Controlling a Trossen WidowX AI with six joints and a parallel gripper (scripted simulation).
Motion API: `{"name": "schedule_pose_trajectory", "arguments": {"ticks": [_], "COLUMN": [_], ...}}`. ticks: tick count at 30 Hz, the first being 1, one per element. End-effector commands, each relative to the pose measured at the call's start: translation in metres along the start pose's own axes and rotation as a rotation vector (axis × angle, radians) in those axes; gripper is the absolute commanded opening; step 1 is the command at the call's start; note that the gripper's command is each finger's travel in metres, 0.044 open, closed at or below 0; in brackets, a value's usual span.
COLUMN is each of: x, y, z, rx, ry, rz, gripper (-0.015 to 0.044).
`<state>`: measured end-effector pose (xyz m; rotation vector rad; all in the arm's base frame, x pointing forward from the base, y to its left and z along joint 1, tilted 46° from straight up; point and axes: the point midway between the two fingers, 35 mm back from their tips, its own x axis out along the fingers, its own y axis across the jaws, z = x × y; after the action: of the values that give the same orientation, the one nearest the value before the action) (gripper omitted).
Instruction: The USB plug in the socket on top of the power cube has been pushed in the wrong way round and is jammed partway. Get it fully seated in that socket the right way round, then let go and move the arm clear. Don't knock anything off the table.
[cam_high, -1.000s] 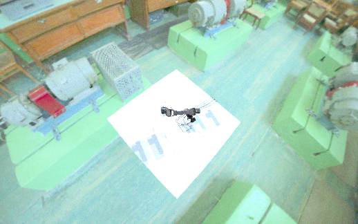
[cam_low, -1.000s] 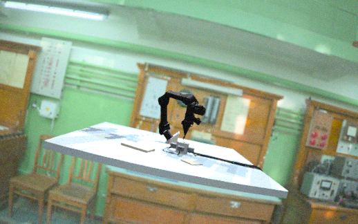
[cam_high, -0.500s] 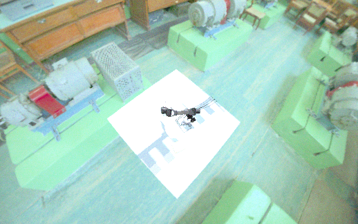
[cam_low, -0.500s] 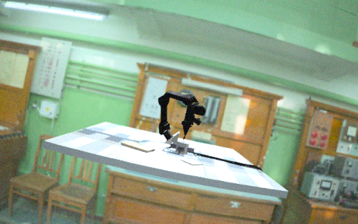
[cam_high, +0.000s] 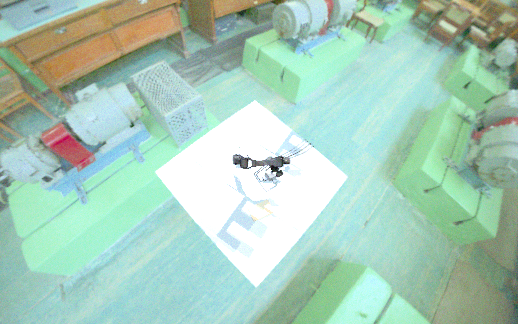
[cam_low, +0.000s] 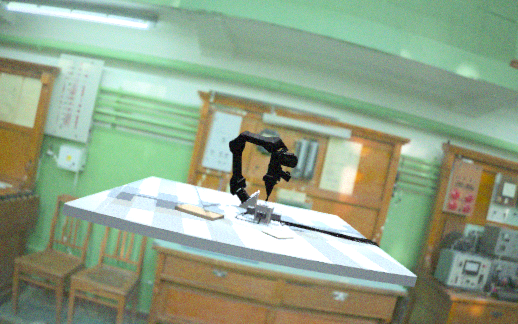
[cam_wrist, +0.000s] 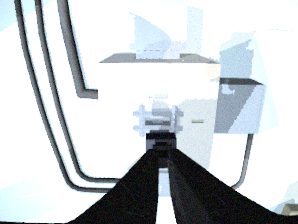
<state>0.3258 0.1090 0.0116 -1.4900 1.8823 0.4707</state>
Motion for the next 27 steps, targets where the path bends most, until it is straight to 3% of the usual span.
{"name": "schedule_pose_trajectory", "arguments": {"ticks": [1,27], "x": [0.0008,0.0039], "y": [-0.0001,0.0002], "z": [0.0007,0.0031], "rx": [0.006,0.016], "ry": [0.000,0.000], "rz": [-0.002,-0.002], "gripper": [0.0000,0.0000]}}
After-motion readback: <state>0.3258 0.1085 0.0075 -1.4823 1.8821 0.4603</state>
